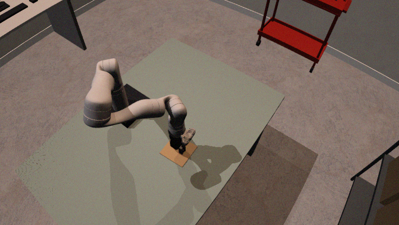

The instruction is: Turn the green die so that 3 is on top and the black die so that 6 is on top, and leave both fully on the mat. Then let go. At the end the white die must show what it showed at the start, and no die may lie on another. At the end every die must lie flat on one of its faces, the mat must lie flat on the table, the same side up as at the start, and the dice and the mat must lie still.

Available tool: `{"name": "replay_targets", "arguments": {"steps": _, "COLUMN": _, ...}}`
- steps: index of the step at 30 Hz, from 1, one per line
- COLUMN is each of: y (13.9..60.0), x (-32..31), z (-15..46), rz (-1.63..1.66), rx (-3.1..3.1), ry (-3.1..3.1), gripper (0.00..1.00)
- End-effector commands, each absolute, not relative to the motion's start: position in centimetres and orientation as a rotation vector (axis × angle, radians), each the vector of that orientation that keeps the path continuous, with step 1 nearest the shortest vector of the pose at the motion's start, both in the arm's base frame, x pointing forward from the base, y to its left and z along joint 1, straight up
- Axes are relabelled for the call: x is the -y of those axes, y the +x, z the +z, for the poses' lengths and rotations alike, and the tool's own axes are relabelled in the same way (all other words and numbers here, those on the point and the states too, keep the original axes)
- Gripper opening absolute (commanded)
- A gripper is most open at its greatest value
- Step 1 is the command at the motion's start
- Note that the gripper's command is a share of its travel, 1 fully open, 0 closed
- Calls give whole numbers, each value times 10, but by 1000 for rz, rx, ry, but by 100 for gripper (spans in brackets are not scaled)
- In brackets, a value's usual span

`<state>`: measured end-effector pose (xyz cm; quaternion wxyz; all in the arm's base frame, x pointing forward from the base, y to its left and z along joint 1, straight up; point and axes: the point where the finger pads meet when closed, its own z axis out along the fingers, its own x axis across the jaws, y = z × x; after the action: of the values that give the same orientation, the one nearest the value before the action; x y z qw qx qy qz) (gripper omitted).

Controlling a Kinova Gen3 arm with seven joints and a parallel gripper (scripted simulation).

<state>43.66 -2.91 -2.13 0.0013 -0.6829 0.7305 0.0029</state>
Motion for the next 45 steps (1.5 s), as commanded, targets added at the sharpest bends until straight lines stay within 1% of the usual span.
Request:
{"name": "replay_targets", "arguments": {"steps": 1, "y": 437, "x": 29, "z": -21, "rz": 7, "rx": -2292, "ry": -2143, "gripper": 34}}
{"name": "replay_targets", "arguments": {"steps": 45, "y": 437, "x": 29, "z": -25, "rz": 7, "rx": -2292, "ry": -2143, "gripper": 34}}
